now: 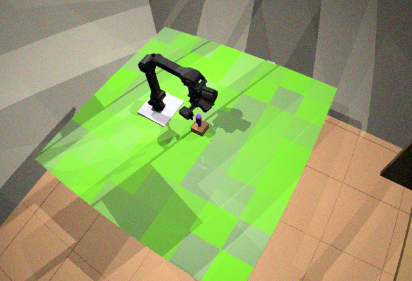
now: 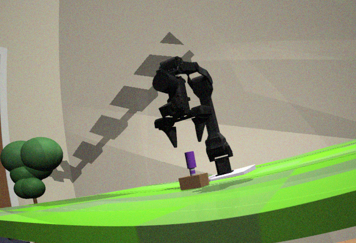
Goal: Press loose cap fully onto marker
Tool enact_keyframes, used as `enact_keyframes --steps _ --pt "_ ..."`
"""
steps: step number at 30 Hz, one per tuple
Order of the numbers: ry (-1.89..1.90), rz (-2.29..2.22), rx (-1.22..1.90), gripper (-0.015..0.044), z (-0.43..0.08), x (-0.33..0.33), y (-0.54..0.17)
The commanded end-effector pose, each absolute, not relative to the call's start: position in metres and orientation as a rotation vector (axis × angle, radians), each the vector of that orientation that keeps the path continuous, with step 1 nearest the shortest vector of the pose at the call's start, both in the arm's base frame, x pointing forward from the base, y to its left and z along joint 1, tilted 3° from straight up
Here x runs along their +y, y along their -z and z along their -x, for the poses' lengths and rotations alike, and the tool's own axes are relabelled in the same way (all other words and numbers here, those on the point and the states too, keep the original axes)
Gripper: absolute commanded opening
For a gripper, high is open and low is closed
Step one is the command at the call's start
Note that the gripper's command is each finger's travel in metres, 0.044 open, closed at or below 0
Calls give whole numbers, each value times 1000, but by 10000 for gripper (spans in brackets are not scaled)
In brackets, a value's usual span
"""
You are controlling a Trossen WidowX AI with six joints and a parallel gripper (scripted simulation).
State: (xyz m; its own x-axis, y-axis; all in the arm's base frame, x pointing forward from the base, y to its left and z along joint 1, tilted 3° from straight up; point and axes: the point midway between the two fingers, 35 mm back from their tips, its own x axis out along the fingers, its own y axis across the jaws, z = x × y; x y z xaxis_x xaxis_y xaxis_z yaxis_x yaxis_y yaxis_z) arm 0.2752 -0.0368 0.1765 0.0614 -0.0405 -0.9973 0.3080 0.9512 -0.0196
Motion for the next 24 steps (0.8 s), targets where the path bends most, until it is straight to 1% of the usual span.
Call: enact_keyframes --steps 1,2,7,19,24 --pt "269 -222 1487 440 -271 -36 -194" --pt "269 -222 1487 440 -271 -36 -194" --pt "137 -77 1501 309 -272 -36 -185" --pt "137 -77 1501 0 -272 -36 -185" --pt "137 -77 1501 0 -272 -36 -185"
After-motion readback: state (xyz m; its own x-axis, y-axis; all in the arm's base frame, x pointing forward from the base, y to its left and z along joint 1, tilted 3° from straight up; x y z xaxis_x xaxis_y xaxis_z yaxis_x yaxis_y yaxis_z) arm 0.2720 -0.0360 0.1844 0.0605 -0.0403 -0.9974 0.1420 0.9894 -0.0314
